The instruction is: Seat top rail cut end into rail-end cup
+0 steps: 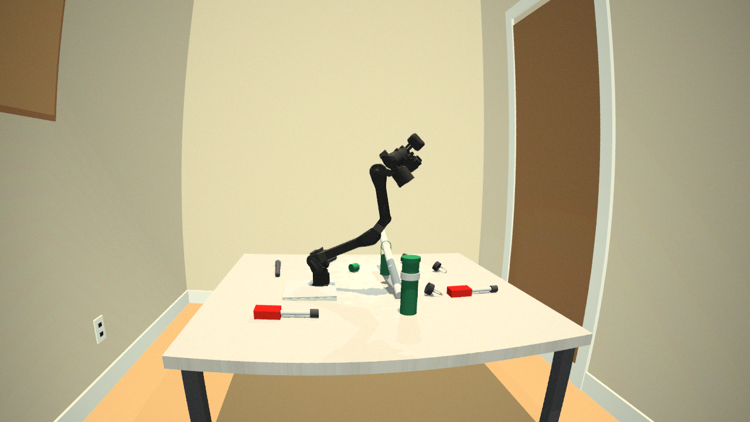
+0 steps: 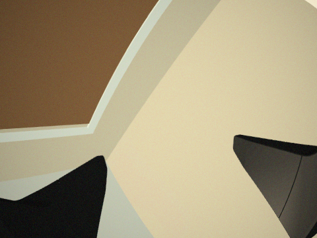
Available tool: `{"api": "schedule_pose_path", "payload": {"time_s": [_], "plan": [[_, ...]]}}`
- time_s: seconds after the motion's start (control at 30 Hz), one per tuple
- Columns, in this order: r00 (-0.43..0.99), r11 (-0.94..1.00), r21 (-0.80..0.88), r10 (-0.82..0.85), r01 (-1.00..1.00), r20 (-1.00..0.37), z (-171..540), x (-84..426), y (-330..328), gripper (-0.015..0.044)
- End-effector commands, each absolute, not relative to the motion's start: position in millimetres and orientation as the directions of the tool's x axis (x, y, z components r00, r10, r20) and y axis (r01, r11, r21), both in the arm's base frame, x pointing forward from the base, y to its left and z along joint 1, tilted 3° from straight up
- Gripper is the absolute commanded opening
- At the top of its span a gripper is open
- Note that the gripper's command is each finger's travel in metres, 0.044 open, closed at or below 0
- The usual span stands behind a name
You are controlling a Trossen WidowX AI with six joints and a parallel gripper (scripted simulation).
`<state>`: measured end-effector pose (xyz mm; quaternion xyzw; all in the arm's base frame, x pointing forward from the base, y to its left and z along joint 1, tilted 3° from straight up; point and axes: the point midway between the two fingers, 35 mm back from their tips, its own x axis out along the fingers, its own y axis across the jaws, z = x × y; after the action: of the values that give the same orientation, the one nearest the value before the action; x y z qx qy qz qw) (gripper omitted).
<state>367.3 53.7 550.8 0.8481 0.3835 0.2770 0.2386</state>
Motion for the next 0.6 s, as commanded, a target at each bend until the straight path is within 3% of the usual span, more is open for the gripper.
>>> {"api": "schedule_pose_path", "payload": {"time_s": [0.0, 0.3, 0.57], "plan": [[0.553, -0.594, 0.620, 0.781, 0.513, 0.290, 553, 365, 54, 0.0426], [0.604, -0.665, 0.716, 0.665, 0.213, 0.439, 609, 300, 18, 0.0440], [0.617, -0.570, 0.765, 0.495, -0.300, 0.611, 662, 210, -20, 0.0440]]}}
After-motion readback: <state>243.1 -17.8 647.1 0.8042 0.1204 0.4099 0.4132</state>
